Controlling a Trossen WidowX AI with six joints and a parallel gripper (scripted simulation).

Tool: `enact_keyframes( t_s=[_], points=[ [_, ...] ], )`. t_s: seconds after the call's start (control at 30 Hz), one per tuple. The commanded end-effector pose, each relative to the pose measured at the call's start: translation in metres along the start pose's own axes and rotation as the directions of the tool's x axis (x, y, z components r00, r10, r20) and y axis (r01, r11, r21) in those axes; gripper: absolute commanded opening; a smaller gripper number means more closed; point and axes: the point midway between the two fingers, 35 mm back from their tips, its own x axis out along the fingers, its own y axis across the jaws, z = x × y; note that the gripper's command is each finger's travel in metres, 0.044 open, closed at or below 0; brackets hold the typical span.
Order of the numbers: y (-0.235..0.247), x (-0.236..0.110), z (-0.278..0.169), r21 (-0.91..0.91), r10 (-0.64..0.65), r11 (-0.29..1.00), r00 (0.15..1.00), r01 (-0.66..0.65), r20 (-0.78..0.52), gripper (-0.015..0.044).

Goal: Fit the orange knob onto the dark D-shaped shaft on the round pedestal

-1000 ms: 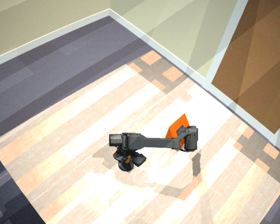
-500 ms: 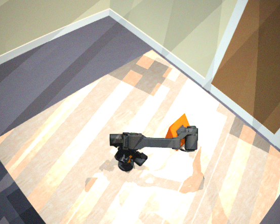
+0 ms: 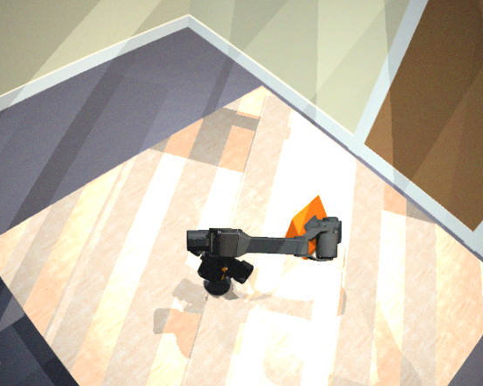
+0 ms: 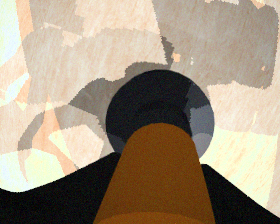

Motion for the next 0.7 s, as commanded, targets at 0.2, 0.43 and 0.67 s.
enact_keyframes(
  t_s=[0.2, 0.43, 0.67],
  points=[
    [-0.0007, -0.0023, 0.0015, -0.007, -0.006, 1.000, 1.000, 0.006, 0.008, 0.0000],
    [0.0005, -0.0002, -0.0007, -0.006, -0.006, 1.000, 1.000, 0.006, 0.008, 0.0000],
    [0.0026, -0.0024, -0.0004, -0.006, -0.006, 1.000, 1.000, 0.006, 0.008, 0.0000]
  ],
)
